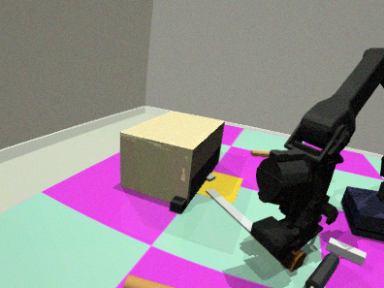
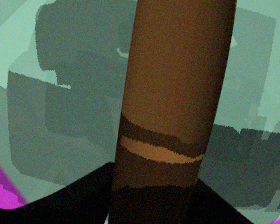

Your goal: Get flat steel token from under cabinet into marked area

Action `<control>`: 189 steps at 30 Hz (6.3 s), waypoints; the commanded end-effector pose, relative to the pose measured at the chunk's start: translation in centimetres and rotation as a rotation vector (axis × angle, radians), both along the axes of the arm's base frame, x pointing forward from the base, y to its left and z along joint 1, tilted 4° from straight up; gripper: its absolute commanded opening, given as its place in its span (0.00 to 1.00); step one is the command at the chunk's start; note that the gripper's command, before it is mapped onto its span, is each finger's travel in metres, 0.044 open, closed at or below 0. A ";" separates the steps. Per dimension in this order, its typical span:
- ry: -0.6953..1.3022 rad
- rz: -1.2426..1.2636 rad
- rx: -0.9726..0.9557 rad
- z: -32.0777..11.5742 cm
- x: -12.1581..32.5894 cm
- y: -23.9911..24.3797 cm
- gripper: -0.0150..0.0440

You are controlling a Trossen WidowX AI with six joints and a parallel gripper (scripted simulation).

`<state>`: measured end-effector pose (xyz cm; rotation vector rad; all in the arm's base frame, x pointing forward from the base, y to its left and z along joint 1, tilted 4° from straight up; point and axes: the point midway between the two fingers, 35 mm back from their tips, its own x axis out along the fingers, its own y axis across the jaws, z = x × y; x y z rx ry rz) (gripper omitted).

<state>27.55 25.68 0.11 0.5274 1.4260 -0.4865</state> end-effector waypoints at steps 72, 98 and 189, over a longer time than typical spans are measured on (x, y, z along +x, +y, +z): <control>-0.009 0.011 -0.010 1.1 10.4 -7.9 0.25; -0.008 0.011 -0.011 0.8 8.9 -10.0 0.25; 0.000 0.016 -0.004 0.1 -1.2 -1.5 0.25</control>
